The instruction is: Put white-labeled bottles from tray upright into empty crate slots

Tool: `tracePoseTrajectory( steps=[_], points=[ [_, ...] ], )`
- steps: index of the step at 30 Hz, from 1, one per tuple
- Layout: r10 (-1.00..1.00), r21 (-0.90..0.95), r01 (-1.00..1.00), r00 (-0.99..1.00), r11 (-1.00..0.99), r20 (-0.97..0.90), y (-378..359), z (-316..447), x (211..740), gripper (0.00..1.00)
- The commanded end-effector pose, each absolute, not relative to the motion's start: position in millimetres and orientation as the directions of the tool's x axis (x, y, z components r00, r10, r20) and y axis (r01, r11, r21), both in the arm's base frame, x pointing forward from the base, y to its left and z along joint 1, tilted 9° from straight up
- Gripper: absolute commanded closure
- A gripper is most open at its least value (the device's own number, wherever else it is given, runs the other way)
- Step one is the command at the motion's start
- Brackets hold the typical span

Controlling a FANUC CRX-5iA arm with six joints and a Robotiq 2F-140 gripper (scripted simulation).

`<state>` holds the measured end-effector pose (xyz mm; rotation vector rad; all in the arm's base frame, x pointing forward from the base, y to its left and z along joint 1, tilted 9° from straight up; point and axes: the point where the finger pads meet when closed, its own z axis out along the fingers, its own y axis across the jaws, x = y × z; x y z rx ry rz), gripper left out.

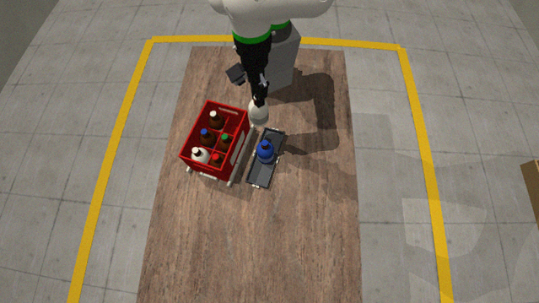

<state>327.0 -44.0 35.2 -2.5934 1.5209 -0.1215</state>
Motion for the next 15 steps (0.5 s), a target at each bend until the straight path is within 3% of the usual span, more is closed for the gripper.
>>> tracePoseTrajectory(
  steps=[1,15],
  points=[
    [-0.873,-0.156,-0.862,0.488,-0.483,0.003,-50.6,35.1,326.8,0.90],
    [-0.873,-0.156,-0.862,0.488,-0.483,0.003,-78.7,32.6,323.3,0.90]
  ],
)
